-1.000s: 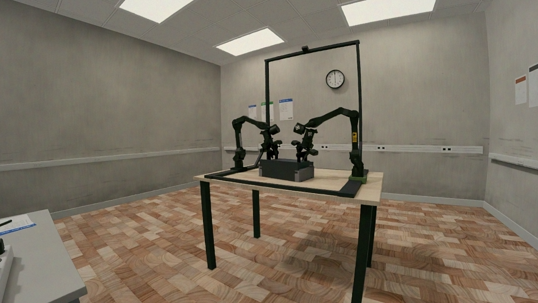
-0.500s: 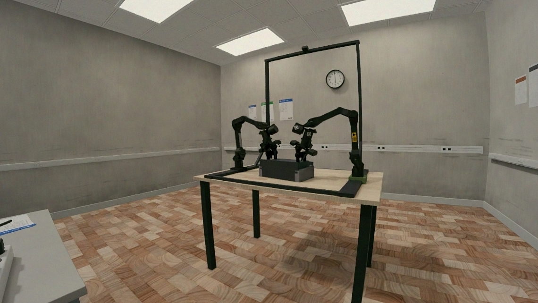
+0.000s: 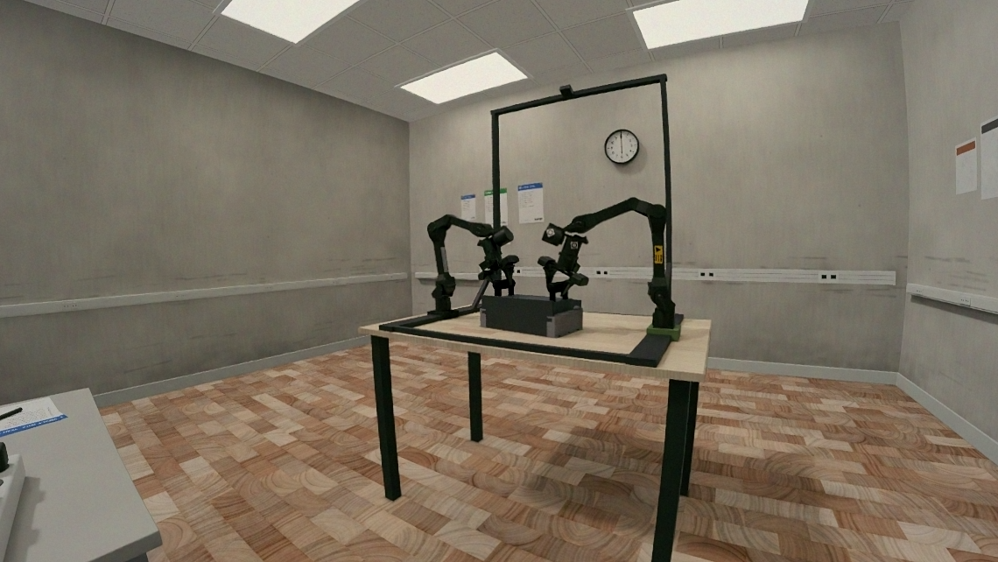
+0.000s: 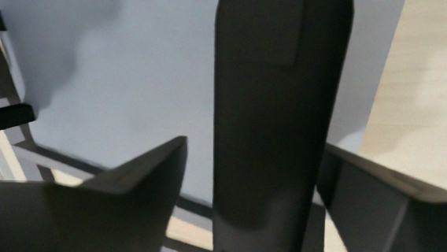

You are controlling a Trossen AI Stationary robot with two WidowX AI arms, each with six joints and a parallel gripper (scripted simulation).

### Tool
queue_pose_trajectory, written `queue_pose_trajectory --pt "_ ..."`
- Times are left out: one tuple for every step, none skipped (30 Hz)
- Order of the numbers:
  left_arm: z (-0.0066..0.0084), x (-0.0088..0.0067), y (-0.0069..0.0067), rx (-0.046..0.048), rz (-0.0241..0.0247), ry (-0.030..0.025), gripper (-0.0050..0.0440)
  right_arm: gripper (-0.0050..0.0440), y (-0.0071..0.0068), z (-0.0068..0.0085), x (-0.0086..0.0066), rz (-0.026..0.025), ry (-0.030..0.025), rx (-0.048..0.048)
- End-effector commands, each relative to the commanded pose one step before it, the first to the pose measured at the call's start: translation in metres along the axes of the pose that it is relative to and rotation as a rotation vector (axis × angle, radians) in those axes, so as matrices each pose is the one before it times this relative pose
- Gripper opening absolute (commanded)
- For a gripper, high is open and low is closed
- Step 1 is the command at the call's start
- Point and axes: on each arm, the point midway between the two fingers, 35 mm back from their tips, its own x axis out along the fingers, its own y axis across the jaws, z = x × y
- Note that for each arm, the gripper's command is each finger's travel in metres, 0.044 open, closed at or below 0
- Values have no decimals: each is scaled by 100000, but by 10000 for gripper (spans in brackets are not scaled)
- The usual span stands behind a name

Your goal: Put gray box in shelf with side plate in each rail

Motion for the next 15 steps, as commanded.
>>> queue_pose_trajectory --pt "-144 -2439 1291 1603 6046 1842 358 359 1013 -167 -1907 4653 636 -407" --pt "21 -246 -2 1 11 -47 382 383 7 -33 -241 0 -1 -89" --pt "24 -175 -3 13 6 -34 406 407 7 -25 -170 1 -8 6" --pt "29 -67 -6 55 -22 23 430 431 6 -5 -63 3 -26 67" --pt "3 -153 -14 -21 -41 33 440 440 6 -3 -147 -19 -38 93" --pt "-10 -256 -6 -49 -6 18 440 440 8 -4 -254 -6 -4 108" --pt "20 -467 7 2 14 -69 440 440 16 -1 -465 -6 -34 119" --pt "14 -666 8 3 -10 -21 440 440 19 -4 -402 -8 -10 1" --pt "6 -753 15 4 -24 9 440 440 24 -2 -526 -9 -25 2" --pt "12 -740 5 4 -25 8 440 440 28 -1 -654 -11 -36 2" --pt "11 -649 6 3 -22 7 440 440 22 -1 -696 -13 -30 2" --pt "10 -466 -4 -10 -81 -22 440 440 11 -6 -560 -86 -12 -3" --pt "2 -255 4 1 -9 3 440 440 10 -4 -541 -17 11 2" --pt "0 0 0 0 0 0 440 440 -2 -15 0 -16 101 0" --pt "0 0 0 0 0 0 440 440 0 0 0 0 0 0"
